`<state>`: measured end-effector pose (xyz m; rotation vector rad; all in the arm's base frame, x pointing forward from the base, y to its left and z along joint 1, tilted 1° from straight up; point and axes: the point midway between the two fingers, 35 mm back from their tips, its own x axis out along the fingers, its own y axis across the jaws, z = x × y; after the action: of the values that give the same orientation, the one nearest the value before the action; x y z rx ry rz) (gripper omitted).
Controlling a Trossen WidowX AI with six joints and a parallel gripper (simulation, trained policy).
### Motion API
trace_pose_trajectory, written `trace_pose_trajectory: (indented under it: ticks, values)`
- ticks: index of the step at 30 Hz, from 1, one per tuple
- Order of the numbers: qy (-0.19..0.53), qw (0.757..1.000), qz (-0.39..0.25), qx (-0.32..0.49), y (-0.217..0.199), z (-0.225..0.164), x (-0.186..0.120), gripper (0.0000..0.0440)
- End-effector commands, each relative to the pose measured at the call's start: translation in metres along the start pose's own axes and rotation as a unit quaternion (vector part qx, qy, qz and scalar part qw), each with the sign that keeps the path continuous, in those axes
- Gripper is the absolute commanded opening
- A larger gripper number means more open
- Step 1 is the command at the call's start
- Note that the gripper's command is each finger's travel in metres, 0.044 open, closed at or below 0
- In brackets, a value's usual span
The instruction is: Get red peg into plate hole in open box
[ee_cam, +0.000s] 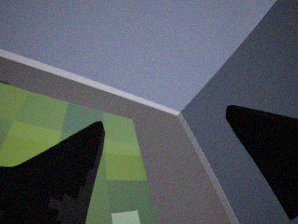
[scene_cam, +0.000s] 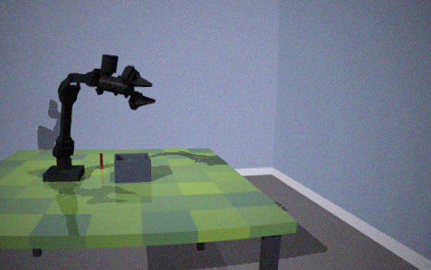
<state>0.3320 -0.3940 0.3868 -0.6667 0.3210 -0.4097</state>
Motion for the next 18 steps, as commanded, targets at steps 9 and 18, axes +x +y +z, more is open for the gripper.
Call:
trace_pose_trajectory:
  ticks: [9,18]
  values:
    - [0.051,0.981,0.093,0.159,0.099,0.042,0.005,0.044]
    - [0.12,0.942,0.161,0.268,0.182,0.069,-0.014,0.044]
